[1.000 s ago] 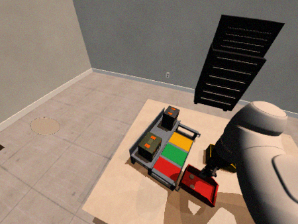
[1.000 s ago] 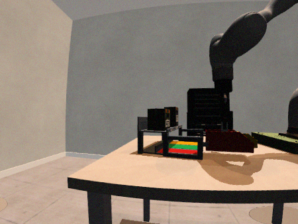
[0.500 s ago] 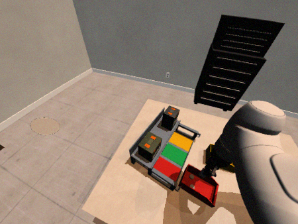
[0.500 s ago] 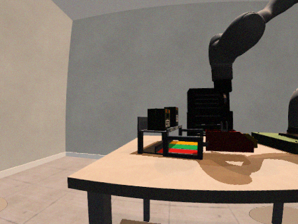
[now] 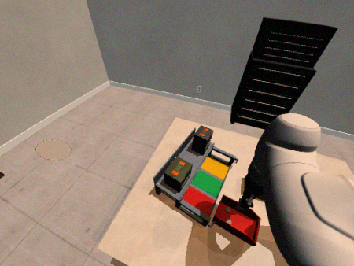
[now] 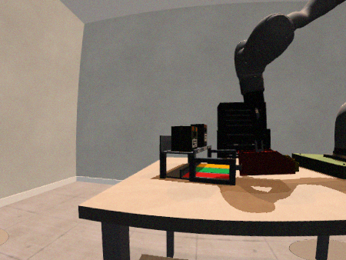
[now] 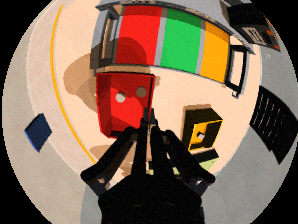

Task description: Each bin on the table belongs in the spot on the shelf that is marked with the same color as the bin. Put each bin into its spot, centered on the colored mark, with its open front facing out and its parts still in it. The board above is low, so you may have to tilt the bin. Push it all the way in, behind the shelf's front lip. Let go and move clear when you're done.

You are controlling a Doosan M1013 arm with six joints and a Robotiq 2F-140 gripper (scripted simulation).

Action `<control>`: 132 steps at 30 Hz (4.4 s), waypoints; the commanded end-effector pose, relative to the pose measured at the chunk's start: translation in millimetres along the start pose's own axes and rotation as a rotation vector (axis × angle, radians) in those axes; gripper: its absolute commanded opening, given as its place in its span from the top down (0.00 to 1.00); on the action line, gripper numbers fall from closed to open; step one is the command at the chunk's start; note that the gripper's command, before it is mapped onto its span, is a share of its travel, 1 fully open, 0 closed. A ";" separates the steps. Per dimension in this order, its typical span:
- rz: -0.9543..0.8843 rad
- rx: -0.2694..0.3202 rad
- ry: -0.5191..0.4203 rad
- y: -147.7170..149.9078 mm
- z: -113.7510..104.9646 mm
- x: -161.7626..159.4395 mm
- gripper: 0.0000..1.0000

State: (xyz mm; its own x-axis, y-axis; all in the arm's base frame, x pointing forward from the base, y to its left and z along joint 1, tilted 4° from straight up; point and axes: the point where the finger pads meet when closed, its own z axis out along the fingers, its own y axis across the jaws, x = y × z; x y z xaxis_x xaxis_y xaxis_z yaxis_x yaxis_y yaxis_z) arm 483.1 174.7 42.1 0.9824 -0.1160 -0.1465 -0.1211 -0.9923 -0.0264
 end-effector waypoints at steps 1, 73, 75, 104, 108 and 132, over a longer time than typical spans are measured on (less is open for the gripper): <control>0.000 0.000 -0.031 0.0 -1.5 1.3 0.90; 0.000 0.001 -0.130 0.0 -6.6 12.8 0.90; 0.000 0.001 -0.130 0.0 -6.7 13.4 0.90; 0.000 0.001 -0.130 0.0 -8.4 37.5 0.90; 0.000 0.001 -0.130 0.0 -8.8 42.3 0.90; 0.000 0.001 -0.130 0.0 -10.5 66.8 0.90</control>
State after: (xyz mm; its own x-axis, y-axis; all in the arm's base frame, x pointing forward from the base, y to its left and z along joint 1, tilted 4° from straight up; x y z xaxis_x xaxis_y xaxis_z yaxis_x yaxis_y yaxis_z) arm 547.5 166.8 42.8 0.9557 -0.1093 -0.2732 -0.1213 -0.9922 -0.0273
